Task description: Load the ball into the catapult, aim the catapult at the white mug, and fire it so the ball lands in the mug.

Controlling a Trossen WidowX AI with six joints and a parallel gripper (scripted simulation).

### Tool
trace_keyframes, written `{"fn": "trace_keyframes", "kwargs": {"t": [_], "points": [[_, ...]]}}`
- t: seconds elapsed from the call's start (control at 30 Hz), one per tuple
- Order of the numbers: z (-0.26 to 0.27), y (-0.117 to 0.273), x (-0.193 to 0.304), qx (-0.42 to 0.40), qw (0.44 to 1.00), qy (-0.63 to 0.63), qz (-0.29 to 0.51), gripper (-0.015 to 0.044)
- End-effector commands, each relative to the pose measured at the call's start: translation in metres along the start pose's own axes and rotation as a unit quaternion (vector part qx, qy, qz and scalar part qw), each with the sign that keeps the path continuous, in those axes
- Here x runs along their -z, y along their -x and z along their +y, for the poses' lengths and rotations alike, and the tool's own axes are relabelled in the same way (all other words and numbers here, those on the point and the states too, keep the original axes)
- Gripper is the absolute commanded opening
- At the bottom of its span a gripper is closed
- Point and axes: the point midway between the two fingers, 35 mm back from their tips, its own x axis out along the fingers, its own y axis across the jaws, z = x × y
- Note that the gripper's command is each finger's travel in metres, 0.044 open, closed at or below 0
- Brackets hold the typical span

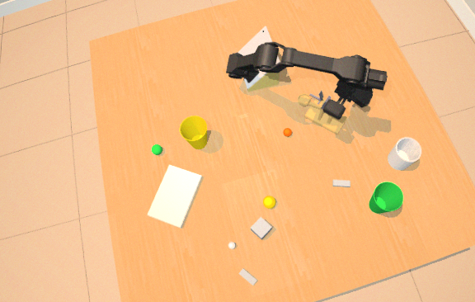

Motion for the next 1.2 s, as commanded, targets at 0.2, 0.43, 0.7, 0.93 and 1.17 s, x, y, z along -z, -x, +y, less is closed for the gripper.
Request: {"fn": "trace_keyframes", "kwargs": {"t": [0.2,0.43,0.7,0.93,1.17], "points": [[0.000,0.002,0.004,0.000,1.000,-0.001,0.005,0.0440],[-0.001,-0.044,0.005,0.001,1.000,-0.001,0.005,0.0440],[-0.001,-0.049,0.004,0.001,1.000,-0.001,0.005,0.0440],[-0.001,-0.060,0.004,0.001,1.000,-0.001,0.005,0.0440],[-0.001,-0.072,0.004,0.001,1.000,-0.001,0.005,0.0440]]}}
